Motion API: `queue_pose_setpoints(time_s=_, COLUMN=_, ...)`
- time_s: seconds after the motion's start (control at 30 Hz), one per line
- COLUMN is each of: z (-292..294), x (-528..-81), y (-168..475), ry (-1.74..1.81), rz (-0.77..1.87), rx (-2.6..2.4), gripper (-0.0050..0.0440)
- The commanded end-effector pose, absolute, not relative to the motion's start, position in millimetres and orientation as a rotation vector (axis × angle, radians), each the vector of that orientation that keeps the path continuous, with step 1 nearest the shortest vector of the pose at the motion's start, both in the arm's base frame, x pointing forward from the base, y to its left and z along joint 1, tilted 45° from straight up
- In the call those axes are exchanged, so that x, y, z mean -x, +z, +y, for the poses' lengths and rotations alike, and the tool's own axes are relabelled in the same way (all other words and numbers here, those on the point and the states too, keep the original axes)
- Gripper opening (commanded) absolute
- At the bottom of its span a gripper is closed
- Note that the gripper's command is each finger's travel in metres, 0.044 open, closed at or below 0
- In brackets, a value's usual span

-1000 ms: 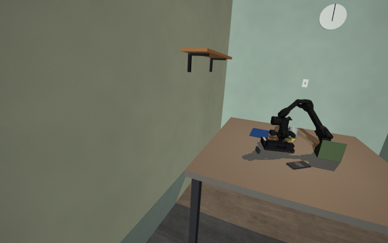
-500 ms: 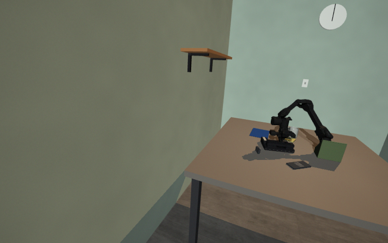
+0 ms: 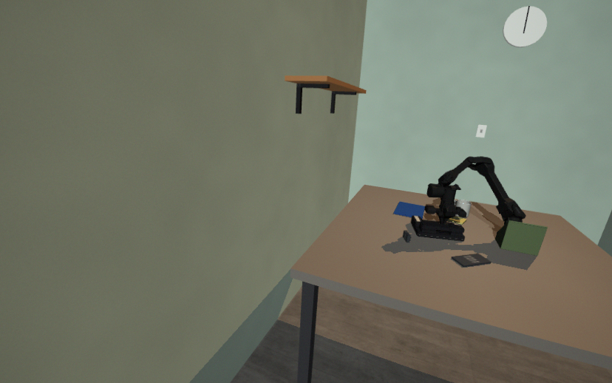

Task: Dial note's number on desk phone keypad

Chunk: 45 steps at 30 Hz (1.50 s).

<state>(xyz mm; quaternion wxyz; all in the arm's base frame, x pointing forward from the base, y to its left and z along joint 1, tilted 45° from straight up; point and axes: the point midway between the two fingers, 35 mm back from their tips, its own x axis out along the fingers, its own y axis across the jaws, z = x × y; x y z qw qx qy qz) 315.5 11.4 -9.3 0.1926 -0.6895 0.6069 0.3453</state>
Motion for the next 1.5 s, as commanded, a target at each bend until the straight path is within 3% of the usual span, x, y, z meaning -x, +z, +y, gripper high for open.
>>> queue_pose_setpoints(time_s=0.0, z=11, x=-315, y=-10, ry=0.970, rz=1.705, rx=1.939, gripper=-0.0050)
queue_pose_setpoints(time_s=0.57, z=31, x=-315, y=11, ry=0.970, rz=1.705, rx=1.939, gripper=-0.0050)
queue_pose_setpoints(time_s=0.77, z=5, x=-310, y=37, ry=0.970, rz=1.705, rx=1.939, gripper=-0.0050)
queue_pose_setpoints(time_s=1.47, z=-12, x=-311, y=19, ry=0.970, rz=1.705, rx=1.939, gripper=-0.0050)
